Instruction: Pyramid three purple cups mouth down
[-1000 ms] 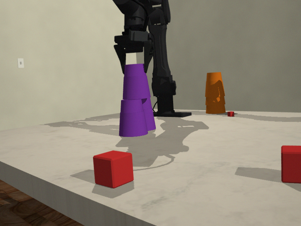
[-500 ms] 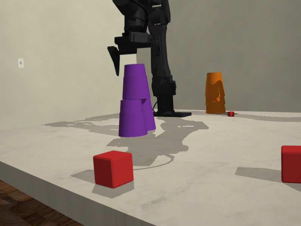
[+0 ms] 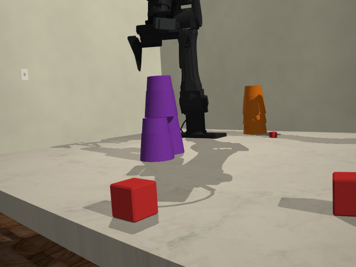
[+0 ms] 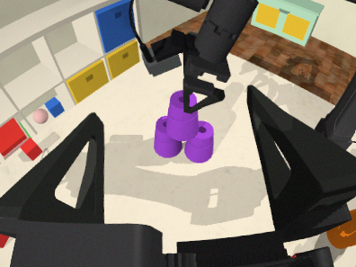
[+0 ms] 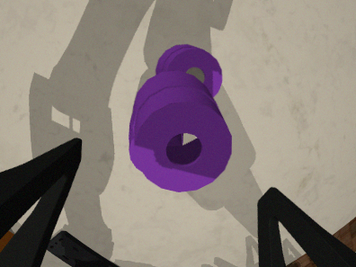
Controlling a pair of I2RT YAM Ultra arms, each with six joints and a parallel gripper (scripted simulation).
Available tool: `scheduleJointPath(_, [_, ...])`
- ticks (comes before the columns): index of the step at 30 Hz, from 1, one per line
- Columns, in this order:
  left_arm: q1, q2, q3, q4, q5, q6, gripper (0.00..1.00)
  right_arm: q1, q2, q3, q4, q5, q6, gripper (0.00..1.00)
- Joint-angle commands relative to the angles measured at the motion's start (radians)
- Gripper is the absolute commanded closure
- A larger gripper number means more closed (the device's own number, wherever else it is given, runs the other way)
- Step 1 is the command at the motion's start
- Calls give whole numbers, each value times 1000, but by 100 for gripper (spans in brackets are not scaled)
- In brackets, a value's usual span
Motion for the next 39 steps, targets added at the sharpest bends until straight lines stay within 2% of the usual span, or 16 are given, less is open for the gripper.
scheduleJointPath(1, [-7, -18, 2, -28, -8, 17, 0, -14, -33, 66, -50, -10, 12, 0])
scheduleJointPath(5, [0, -18, 3, -30, -7, 24, 0, -15, -35, 56, -29, -12, 53, 0])
scheduleJointPath(9, [79, -17, 22, -44, -9, 57, 0, -14, -86, 0, 54, 4, 196, 0])
scheduleJointPath(14, [300, -10, 44, -70, -7, 116, 0, -1, -193, -102, 140, 23, 373, 0])
scheduleJointPath(19, [539, 4, 69, -85, 5, 161, 0, 20, -267, -177, 194, 60, 473, 0])
scheduleJointPath(20, [582, 8, 74, -86, 9, 168, 0, 24, -276, -186, 200, 67, 482, 0])
scheduleJointPath(22, [582, 8, 74, -86, 9, 168, 0, 24, -276, -186, 200, 67, 482, 0])
scheduleJointPath(27, [768, 22, 96, -93, 24, 200, 0, 38, -296, -211, 198, 74, 481, 0])
scheduleJointPath(32, [884, 34, 111, -95, 34, 219, 0, 39, -299, -204, 198, 74, 481, 0])
scheduleJointPath(39, [929, 40, 118, -94, 37, 214, 0, 39, -299, -204, 198, 75, 481, 0])
